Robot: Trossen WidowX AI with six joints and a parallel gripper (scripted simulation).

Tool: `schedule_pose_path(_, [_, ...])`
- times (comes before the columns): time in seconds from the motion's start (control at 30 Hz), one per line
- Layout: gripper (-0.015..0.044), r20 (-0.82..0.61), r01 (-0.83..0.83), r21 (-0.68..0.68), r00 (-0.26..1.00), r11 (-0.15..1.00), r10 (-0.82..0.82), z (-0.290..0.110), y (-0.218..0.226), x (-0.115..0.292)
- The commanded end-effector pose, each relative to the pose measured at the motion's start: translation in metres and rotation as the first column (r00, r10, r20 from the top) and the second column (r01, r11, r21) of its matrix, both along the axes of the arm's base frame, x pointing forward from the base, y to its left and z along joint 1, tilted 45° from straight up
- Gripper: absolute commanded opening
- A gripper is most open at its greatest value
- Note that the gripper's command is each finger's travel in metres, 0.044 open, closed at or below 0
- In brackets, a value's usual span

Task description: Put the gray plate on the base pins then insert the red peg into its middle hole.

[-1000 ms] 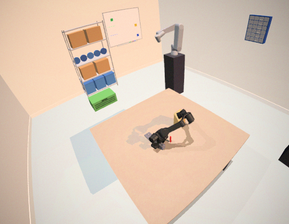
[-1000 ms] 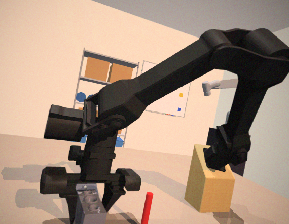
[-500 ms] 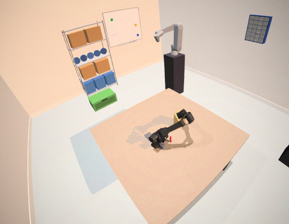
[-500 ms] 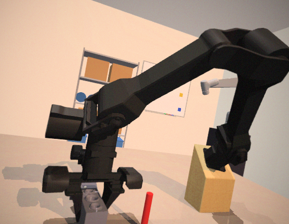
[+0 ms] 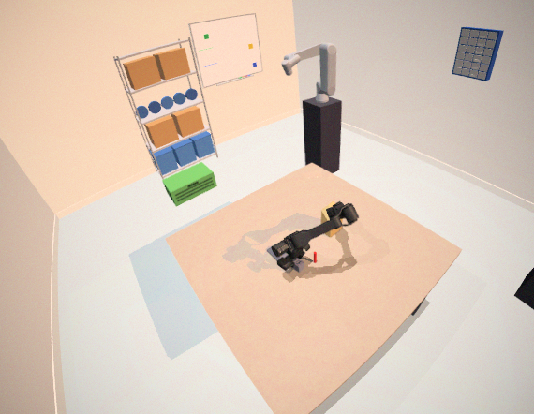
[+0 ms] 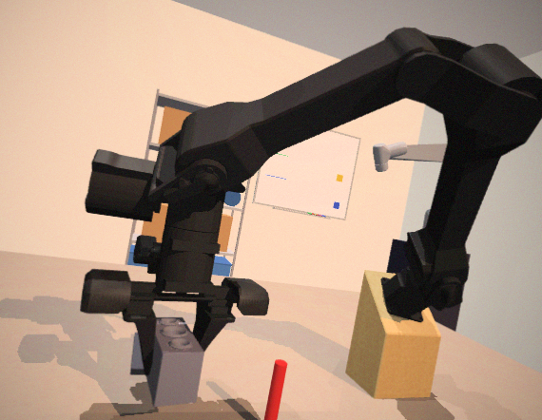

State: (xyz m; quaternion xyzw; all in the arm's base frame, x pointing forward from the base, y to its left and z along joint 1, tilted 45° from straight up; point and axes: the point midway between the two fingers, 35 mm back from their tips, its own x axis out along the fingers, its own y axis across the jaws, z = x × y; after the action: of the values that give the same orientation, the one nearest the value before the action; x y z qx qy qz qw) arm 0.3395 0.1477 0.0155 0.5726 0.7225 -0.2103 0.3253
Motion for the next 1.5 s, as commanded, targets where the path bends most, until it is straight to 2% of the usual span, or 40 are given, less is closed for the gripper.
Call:
schedule_pose_path(0.0, [0.0, 0.022, 0.001, -0.002, 1.0, 1.0, -0.001, 0.014, -0.01, 0.007])
schedule_pose_path(0.83, [0.0, 0.02, 0.0, 0.003, 1.0, 1.0, 0.0, 0.068, -0.058, 0.009])
schedule_pose_path(1.47, [0.0, -0.007, 0.031, -0.006, 1.0, 1.0, -0.031, 0.021, -0.075, 0.02])
